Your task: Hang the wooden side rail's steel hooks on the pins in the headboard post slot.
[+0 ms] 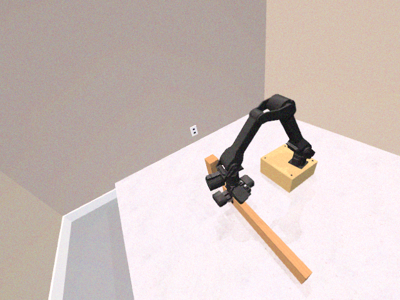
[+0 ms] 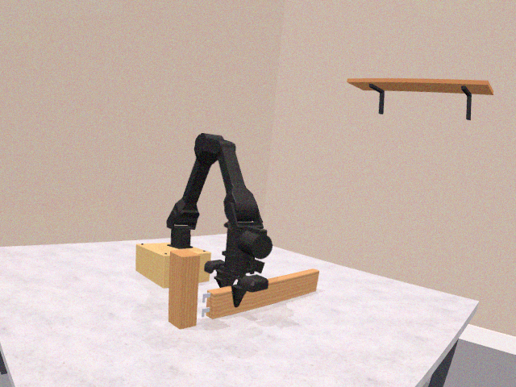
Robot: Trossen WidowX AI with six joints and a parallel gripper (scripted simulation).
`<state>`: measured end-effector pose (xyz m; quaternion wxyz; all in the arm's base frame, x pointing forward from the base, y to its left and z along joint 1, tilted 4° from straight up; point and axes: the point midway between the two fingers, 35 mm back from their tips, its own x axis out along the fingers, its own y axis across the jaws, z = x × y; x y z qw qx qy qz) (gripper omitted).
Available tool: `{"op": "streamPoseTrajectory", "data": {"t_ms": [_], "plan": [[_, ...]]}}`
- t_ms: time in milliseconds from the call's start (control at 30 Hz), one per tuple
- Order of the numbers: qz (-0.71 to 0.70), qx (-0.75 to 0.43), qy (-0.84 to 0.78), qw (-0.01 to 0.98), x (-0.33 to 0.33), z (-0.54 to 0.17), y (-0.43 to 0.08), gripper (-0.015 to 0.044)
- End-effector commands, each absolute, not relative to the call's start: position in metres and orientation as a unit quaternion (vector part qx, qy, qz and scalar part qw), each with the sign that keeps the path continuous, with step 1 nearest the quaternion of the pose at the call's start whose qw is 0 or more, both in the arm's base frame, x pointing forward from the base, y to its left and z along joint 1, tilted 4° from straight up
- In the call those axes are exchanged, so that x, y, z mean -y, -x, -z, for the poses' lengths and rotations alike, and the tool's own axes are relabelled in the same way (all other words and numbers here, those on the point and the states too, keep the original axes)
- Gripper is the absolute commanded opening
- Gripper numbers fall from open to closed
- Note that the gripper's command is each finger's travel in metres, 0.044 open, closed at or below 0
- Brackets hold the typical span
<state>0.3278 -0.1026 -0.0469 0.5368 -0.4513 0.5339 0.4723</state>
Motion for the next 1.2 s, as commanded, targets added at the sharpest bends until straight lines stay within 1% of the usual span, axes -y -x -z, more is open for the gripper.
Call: {"op": "streamPoseTrajectory", "data": {"t_ms": [0, 1167], "plan": [[-0.476, -0.532, 0.454, 0.533, 0.1025, 0.0451, -0.3272, 0.0000], [-0.476, -0.532, 0.454, 0.533, 0.1026, 0.0393, -0.3273, 0.0000]]}}
